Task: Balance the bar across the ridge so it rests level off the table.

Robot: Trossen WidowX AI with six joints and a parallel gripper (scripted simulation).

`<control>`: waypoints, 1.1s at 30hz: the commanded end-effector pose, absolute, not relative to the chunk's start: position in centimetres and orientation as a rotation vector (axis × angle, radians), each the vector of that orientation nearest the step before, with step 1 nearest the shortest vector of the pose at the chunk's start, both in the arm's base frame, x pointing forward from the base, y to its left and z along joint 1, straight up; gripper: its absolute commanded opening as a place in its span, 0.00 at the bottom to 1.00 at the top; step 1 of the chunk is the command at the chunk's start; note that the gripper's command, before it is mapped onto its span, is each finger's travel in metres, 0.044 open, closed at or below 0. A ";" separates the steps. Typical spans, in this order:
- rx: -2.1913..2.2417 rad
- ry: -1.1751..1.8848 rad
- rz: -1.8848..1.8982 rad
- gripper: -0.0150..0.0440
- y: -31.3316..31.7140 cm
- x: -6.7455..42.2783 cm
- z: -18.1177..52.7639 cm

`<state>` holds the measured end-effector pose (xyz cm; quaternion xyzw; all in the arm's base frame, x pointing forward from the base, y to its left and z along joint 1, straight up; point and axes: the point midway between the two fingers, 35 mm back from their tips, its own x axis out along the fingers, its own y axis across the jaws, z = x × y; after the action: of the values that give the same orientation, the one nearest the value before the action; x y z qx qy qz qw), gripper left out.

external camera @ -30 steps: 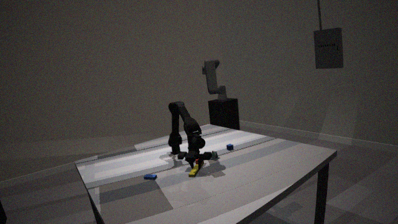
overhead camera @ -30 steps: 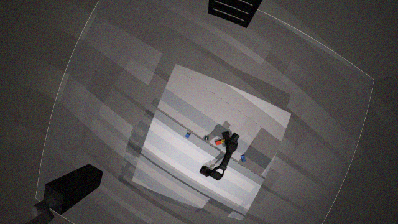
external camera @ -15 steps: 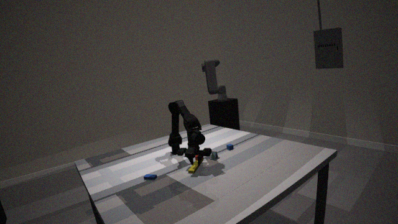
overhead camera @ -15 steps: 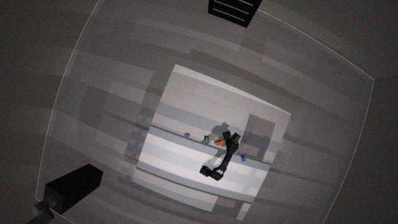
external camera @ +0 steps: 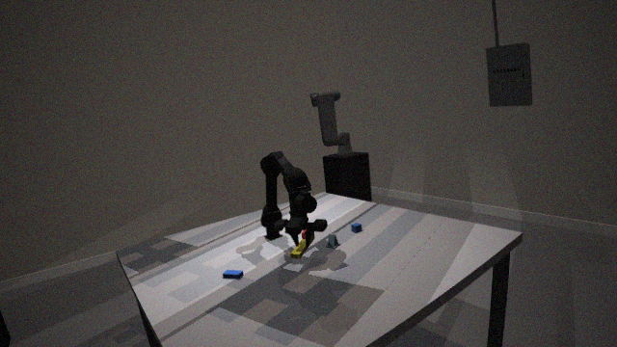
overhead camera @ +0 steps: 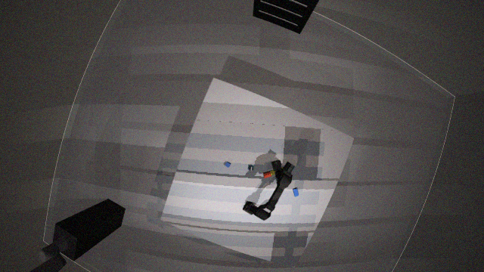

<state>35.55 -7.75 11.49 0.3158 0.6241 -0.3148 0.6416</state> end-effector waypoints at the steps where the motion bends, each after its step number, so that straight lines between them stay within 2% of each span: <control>1: 0.726 1.413 -0.714 0.25 -7.7 35.6 12.8; 14: 0.731 1.412 -0.717 0.25 -7.3 35.2 15.2; 33: 0.849 1.374 -0.822 0.25 0.1 34.5 15.3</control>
<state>34.67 -1.02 15.13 0.3591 0.6024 -0.3523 0.6198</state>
